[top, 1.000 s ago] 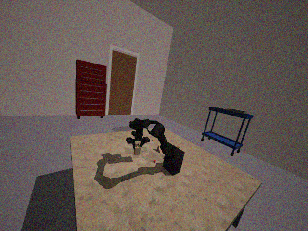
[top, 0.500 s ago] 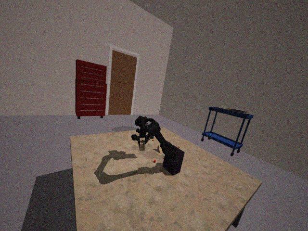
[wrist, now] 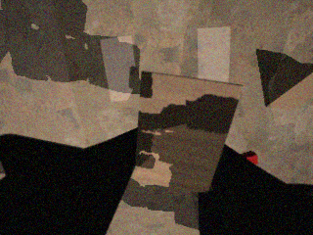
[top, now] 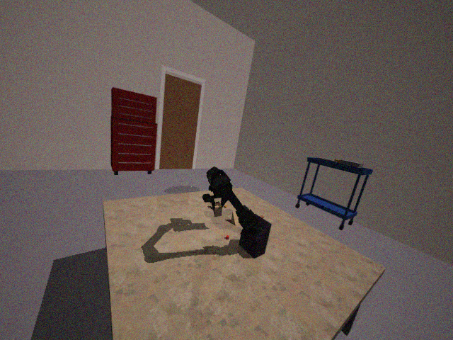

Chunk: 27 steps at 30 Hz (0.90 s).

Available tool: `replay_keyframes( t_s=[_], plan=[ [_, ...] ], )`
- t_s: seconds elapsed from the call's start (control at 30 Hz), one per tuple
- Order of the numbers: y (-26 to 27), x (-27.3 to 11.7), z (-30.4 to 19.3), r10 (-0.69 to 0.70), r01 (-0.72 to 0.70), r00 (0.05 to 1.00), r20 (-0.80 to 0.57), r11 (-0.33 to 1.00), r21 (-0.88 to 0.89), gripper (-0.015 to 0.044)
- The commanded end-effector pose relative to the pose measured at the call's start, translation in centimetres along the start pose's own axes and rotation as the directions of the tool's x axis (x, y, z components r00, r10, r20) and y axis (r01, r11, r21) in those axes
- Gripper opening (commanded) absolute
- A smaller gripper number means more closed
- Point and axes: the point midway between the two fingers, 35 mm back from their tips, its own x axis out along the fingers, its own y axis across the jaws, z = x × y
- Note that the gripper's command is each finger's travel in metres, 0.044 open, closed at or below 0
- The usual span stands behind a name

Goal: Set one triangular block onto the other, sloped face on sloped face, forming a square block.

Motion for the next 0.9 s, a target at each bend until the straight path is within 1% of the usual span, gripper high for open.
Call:
replay_keyframes(
  t_s=[0.0,0.37,0.87],
  plan=[
    [-1.9,-0.4,0.6,-0.011,0.011,1.000,-0.001,1.000,-0.002,0.0000],
    [-7.2,-1.0,0.9,-0.010,0.010,1.000,-0.016,1.000,0.004,0.0000],
    [-14.4,-1.5,-0.4,0.033,-0.033,0.999,-0.039,0.999,0.001,0.0000]
  ],
)
